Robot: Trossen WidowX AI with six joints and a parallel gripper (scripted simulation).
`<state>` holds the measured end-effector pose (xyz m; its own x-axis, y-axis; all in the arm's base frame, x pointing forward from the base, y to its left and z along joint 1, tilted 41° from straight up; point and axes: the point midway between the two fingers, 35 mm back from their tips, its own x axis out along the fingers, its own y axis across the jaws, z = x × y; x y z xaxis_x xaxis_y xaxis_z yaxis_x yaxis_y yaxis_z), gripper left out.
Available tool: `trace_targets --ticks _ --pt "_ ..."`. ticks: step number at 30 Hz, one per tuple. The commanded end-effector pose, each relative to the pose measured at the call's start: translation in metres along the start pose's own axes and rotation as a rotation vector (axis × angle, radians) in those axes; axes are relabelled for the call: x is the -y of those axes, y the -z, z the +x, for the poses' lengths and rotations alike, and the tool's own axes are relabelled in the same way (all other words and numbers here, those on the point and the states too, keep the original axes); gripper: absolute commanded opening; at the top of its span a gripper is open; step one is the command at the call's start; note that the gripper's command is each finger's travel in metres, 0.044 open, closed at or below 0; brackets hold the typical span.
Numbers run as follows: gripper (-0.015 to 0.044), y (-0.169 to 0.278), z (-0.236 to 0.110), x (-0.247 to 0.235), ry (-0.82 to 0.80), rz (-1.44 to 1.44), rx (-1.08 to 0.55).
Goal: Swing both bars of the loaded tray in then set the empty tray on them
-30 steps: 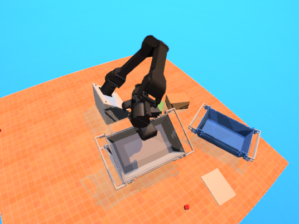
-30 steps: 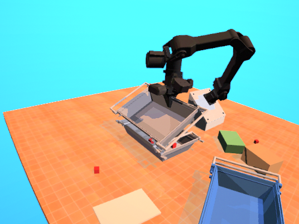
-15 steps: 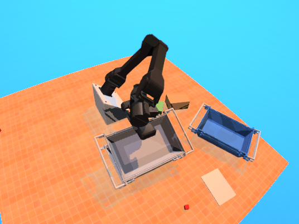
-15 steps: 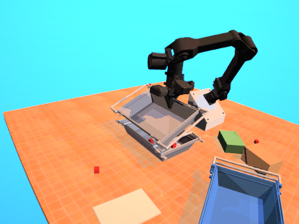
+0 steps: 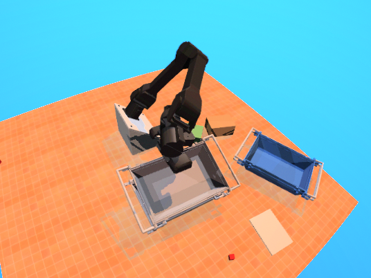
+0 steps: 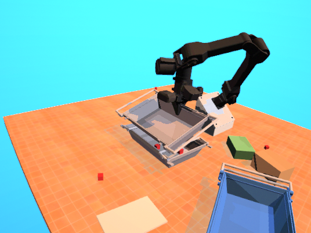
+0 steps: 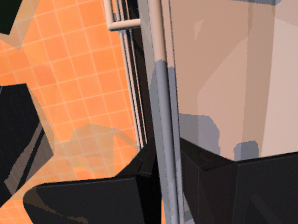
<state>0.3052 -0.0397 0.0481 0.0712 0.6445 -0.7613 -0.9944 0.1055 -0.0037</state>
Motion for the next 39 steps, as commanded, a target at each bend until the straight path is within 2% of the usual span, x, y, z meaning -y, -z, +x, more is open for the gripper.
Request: trace_targets --ticks 1,39 --pt "0.0000 -0.002 0.004 -0.004 -0.007 -0.001 -0.002" --pt "0.0000 -0.002 0.023 -0.012 -0.008 -0.001 -0.001"
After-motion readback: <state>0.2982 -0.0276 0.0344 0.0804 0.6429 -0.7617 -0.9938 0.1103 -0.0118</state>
